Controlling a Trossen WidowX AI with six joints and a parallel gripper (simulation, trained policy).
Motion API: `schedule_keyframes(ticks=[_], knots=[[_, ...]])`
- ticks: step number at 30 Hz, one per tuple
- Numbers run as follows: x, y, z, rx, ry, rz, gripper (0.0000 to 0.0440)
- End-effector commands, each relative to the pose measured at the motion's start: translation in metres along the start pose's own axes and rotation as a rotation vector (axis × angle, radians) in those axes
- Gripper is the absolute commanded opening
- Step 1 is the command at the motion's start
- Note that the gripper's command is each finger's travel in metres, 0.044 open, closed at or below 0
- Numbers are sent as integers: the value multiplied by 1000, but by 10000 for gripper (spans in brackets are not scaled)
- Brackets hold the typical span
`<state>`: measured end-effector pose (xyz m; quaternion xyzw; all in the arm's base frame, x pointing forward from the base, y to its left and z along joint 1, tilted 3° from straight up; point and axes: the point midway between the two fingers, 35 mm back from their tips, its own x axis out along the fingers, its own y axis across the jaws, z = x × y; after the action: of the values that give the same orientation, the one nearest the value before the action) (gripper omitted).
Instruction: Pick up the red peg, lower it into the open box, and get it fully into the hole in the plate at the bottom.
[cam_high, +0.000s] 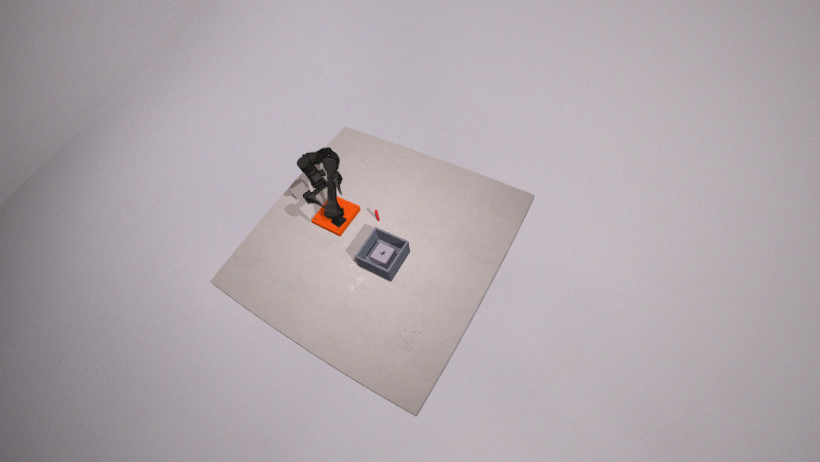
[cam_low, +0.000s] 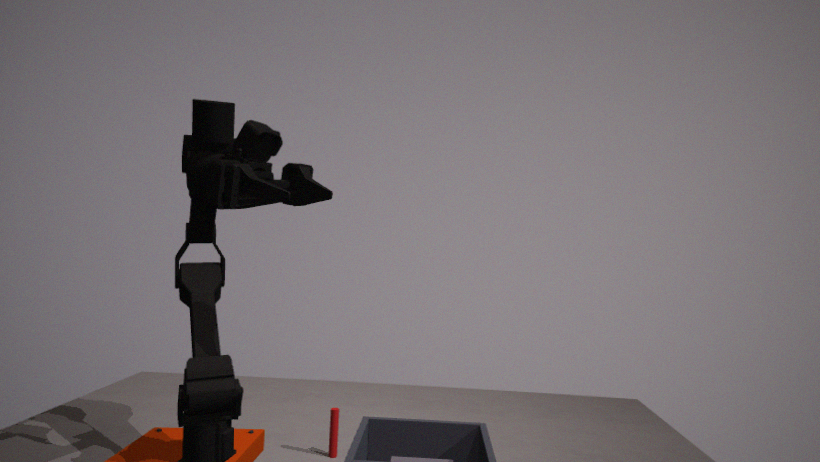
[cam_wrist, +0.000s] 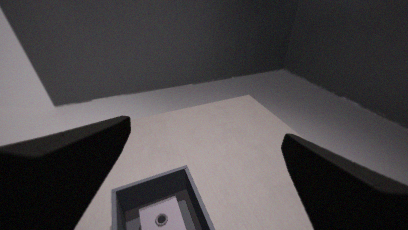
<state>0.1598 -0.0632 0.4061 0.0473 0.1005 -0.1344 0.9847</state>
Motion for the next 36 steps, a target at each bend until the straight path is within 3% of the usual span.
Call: schedule_keyframes(ticks=[1,20,36], knots=[[14,-4,-20,103,95,13,440],[58,17,-120,438,635,10,440],[54,64,-200,504,1089,-177,440]])
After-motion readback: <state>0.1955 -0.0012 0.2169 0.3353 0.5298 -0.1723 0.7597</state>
